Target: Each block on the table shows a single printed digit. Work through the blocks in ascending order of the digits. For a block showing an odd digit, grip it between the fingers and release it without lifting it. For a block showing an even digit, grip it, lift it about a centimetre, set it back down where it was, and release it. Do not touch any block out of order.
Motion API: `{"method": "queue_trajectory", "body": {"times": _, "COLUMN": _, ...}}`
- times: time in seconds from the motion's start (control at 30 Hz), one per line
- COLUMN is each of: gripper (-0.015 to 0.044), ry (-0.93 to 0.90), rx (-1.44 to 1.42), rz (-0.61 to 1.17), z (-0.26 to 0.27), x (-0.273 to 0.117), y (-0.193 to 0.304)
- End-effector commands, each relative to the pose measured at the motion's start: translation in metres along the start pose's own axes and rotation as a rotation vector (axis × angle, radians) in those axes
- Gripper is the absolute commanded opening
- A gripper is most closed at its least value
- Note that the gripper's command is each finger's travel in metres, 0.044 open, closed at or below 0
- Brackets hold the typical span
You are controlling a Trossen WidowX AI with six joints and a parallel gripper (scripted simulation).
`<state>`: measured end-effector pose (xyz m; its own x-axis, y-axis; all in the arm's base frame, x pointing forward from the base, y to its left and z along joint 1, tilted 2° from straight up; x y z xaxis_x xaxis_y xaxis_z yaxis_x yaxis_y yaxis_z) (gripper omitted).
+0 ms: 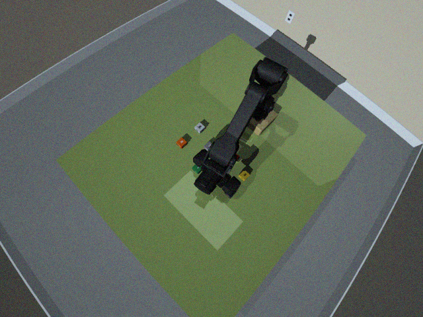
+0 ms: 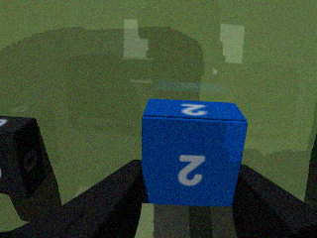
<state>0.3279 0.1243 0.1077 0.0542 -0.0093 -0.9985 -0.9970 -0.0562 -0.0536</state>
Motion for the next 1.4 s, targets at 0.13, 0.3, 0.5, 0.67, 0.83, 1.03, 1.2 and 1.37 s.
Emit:
{"method": "queue_trajectory", "body": {"times": 0.13, "gripper": 0.0120, "ry": 0.005, "rx": 0.002, "rz": 0.013, "z": -0.001, "x": 0.010, "y": 0.002}}
{"method": "queue_trajectory", "body": {"times": 0.3, "gripper": 0.0120, "ry": 0.005, "rx": 0.002, "rz": 0.013, "z": -0.001, "x": 0.010, "y": 0.002}}
{"method": "queue_trajectory", "body": {"times": 0.5, "gripper": 0.0225, "ry": 0.005, "rx": 0.002, "rz": 0.013, "z": -0.001, "x": 0.010, "y": 0.002}}
{"method": "queue_trajectory", "body": {"times": 0.67, "gripper": 0.0356, "ry": 0.005, "rx": 0.002, "rz": 0.013, "z": -0.001, "x": 0.010, "y": 0.002}}
{"method": "queue_trajectory", "body": {"times": 0.83, "gripper": 0.0400, "ry": 0.005, "rx": 0.002, "rz": 0.013, "z": -0.001, "x": 0.010, "y": 0.002}}
{"method": "queue_trajectory", "body": {"times": 1.03, "gripper": 0.0400, "ry": 0.005, "rx": 0.002, "rz": 0.013, "z": -0.001, "x": -0.027, "y": 0.002}}
{"method": "queue_trajectory", "body": {"times": 1.2, "gripper": 0.0348, "ry": 0.005, "rx": 0.002, "rz": 0.013, "z": 0.000, "x": -0.037, "y": 0.000}}
{"method": "queue_trajectory", "body": {"times": 1.37, "gripper": 0.0216, "ry": 0.005, "rx": 0.002, "rz": 0.013, "z": 0.000, "x": -0.105, "y": 0.000}}
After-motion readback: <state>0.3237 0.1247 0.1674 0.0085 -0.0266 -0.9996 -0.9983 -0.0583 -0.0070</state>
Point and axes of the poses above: the point midway between the two fingers, 35 mm back from their tips, its own x axis out along the fingers, its own z axis across the jaws, y = z × x, the point moved 9 cm from there along -x, back along the fingers, and after that the axes turned 7 degrees about x, right-handed, at the moved point
